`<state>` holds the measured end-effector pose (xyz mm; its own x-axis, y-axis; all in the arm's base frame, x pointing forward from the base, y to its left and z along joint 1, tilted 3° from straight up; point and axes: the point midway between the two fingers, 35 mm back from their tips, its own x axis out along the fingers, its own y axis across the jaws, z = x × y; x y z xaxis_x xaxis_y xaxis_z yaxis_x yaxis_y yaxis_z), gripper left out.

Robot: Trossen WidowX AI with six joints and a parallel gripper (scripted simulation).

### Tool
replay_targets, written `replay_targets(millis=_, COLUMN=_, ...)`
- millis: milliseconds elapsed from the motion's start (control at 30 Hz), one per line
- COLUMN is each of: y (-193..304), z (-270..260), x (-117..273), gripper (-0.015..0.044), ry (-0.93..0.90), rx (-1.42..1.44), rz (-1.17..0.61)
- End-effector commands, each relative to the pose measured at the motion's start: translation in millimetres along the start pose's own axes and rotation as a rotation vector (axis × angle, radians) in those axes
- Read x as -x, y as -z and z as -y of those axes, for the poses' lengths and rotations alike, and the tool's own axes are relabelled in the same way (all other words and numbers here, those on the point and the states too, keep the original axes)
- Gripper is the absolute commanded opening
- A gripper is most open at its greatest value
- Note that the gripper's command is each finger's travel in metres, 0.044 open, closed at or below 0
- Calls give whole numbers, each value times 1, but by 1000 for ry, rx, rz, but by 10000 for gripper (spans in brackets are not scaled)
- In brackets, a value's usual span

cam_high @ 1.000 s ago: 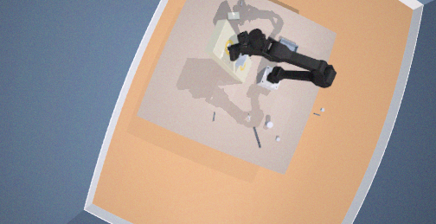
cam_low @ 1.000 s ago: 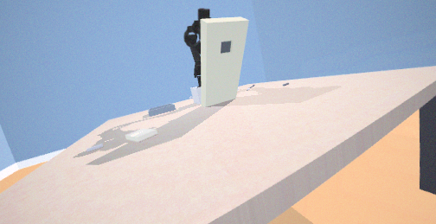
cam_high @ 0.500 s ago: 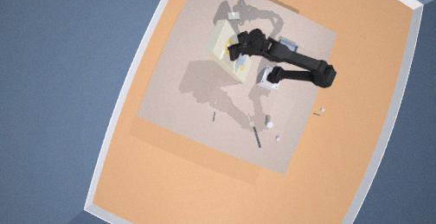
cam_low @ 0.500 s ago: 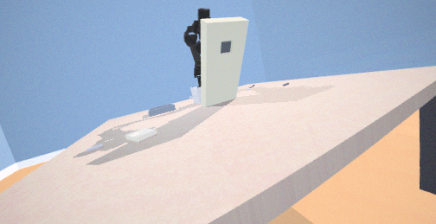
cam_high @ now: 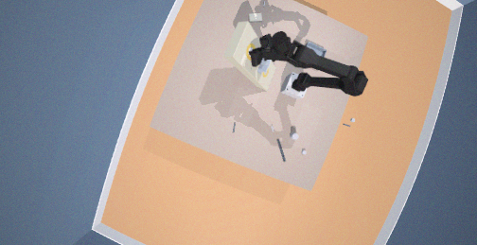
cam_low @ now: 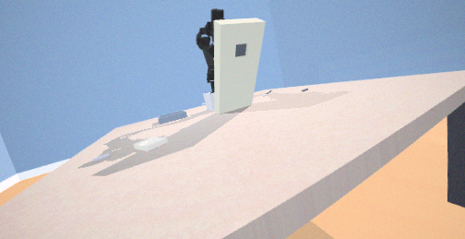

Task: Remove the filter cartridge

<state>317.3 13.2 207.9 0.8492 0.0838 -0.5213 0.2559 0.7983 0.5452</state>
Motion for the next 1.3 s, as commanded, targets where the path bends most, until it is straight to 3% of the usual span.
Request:
replay_targets(millis=0, y=-2, z=-1, x=-8, gripper=0, ry=-2, rx=-5, rz=5)
replay_targets(millis=767, y=-2, z=-1, x=-8, gripper=0, ry=-2, rx=-5, rz=5)
replay_targets(millis=1267, y=-2, z=-1, x=66, gripper=0, ry=2, rx=-4, rz=0)
